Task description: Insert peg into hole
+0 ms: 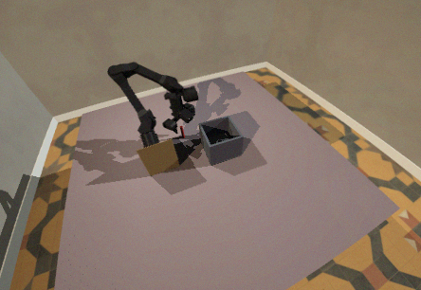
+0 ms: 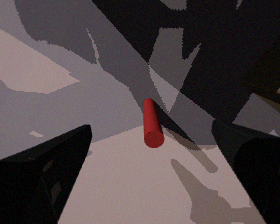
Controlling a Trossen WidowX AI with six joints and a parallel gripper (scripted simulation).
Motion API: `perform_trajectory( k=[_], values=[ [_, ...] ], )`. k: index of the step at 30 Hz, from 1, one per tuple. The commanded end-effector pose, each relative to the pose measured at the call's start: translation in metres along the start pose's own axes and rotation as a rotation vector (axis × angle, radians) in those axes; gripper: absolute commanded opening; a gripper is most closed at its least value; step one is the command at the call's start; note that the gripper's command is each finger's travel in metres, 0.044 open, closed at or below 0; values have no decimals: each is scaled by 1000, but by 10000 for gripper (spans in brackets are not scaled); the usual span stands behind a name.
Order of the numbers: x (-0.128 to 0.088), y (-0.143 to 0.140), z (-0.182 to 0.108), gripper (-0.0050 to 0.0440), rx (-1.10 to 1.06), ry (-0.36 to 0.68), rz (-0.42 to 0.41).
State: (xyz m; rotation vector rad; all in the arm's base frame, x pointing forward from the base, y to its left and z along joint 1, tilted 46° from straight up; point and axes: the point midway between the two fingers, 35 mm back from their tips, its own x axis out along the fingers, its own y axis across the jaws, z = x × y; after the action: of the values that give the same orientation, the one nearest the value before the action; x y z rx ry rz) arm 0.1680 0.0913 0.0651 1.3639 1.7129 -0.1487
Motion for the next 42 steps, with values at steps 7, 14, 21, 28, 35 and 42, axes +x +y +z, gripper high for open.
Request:
perform_trajectory(
  k=[7, 14, 21, 28, 35, 42],
  values=[
    [18, -1, -2, 440, 1, 8, 0],
    [26, -1, -4, 440, 1, 11, 2],
    [30, -2, -4, 368, 1, 13, 3],
    [30, -2, -4, 248, 1, 13, 3],
    [30, -2, -4, 128, 1, 13, 3],
    [30, -2, -4, 88, 1, 13, 3]
  ],
)
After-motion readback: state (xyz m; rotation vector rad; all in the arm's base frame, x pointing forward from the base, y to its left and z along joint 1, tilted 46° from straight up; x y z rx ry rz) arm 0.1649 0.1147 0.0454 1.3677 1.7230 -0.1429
